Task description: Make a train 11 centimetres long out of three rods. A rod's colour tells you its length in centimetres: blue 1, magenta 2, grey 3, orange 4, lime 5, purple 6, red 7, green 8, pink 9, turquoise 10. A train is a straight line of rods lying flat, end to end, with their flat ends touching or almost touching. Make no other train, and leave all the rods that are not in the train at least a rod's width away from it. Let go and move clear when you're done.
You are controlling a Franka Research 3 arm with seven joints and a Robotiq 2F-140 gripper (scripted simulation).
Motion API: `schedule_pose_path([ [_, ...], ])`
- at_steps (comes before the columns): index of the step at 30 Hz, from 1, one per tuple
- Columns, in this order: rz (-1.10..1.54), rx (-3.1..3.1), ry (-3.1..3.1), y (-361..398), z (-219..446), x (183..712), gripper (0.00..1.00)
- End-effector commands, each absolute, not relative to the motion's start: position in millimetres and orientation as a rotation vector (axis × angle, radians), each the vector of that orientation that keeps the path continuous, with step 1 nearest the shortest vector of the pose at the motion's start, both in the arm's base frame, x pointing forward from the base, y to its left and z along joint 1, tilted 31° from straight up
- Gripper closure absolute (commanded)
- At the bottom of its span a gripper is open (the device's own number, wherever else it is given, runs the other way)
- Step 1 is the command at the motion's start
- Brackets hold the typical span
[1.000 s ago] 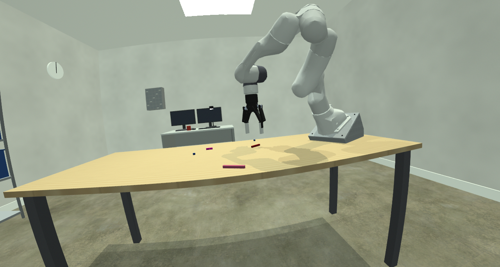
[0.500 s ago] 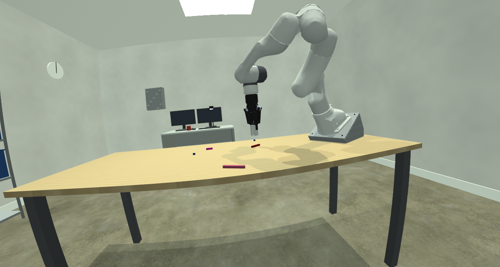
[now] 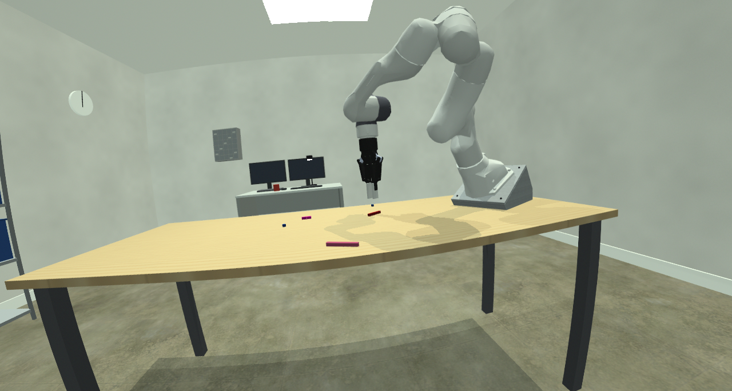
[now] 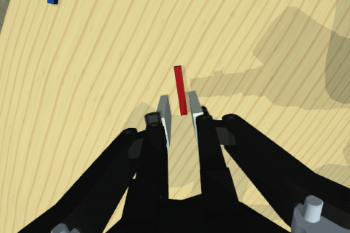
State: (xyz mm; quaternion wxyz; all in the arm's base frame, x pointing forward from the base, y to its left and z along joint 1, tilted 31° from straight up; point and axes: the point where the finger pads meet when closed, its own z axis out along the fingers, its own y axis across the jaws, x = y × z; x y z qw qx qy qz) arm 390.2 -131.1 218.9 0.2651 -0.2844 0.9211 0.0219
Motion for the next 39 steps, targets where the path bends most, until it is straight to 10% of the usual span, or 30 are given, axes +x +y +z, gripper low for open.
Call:
schedule_pose_path([
  [1, 0.064, -0.758, 2.489, -130, 219, 390, 0.77],
  [39, 0.065, -0.758, 2.488, -122, 190, 406, 0.77],
])
